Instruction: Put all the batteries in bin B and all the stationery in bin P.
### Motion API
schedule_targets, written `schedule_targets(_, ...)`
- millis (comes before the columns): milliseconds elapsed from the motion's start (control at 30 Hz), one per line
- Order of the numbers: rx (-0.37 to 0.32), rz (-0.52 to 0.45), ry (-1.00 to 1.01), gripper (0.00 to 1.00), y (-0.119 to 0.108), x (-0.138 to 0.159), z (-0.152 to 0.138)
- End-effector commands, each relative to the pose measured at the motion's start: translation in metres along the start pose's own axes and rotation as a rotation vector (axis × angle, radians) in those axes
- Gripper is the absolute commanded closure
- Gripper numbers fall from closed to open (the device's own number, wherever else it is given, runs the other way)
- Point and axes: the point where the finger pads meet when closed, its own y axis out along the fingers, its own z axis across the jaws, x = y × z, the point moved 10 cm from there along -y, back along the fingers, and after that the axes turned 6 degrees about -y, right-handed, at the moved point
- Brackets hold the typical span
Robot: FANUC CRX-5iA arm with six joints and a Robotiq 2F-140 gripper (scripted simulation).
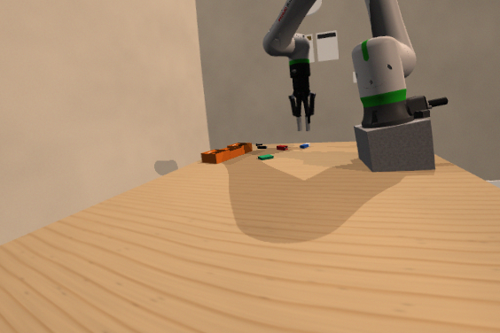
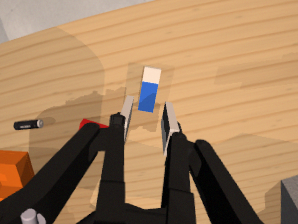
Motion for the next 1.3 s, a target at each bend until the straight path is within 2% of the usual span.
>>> schedule_targets(0,-0.002,-0.003,-0.001,0.69,0.0021,-0.0123,0.0051)
schedule_targets(1267,-0.002,-0.003,-0.001,0.69,0.0021,-0.0035,0.0006)
